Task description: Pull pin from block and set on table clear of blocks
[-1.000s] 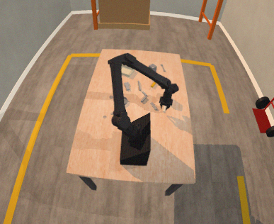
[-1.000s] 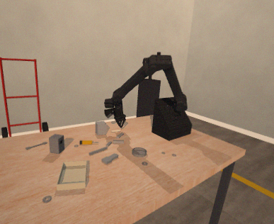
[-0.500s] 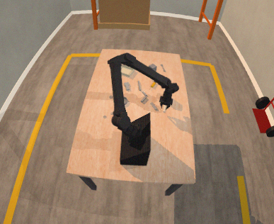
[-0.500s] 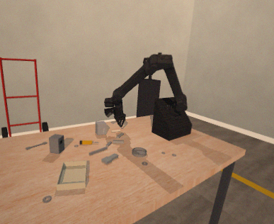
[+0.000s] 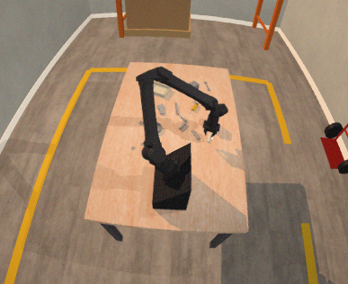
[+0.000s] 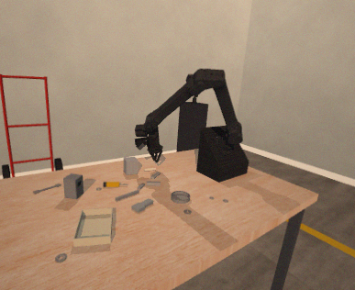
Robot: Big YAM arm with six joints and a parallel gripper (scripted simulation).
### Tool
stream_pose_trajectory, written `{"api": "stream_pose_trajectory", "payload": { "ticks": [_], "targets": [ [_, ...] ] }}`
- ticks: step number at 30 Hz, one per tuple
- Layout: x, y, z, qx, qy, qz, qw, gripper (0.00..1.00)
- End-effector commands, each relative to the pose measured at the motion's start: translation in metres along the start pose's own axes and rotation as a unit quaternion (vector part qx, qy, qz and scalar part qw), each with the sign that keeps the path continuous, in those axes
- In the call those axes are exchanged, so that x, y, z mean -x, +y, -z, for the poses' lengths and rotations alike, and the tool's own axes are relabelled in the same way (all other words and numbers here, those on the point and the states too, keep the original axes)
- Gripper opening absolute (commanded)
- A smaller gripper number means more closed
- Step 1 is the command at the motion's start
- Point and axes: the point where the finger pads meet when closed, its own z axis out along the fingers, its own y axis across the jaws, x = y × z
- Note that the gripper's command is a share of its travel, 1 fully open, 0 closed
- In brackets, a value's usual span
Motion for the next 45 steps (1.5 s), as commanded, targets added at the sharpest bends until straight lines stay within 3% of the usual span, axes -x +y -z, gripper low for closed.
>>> {"api": "stream_pose_trajectory", "payload": {
  "ticks": [1, 6, 18, 29, 45],
  "targets": [
    [0.022, -0.009, 0.034, -0.01, -0.035, 0.014, 0.999, 0.36],
    [0.023, -0.009, 0.045, -0.012, -0.037, 0.015, 0.999, 0.36],
    [0.023, -0.009, 0.048, -0.012, -0.037, 0.016, 0.999, 0.36],
    [0.019, -0.011, 0.077, -0.016, -0.04, 0.02, 0.999, 0.36],
    [0.017, -0.009, 0.085, -0.013, -0.035, 0.018, 0.999, 0.36]
  ]
}}
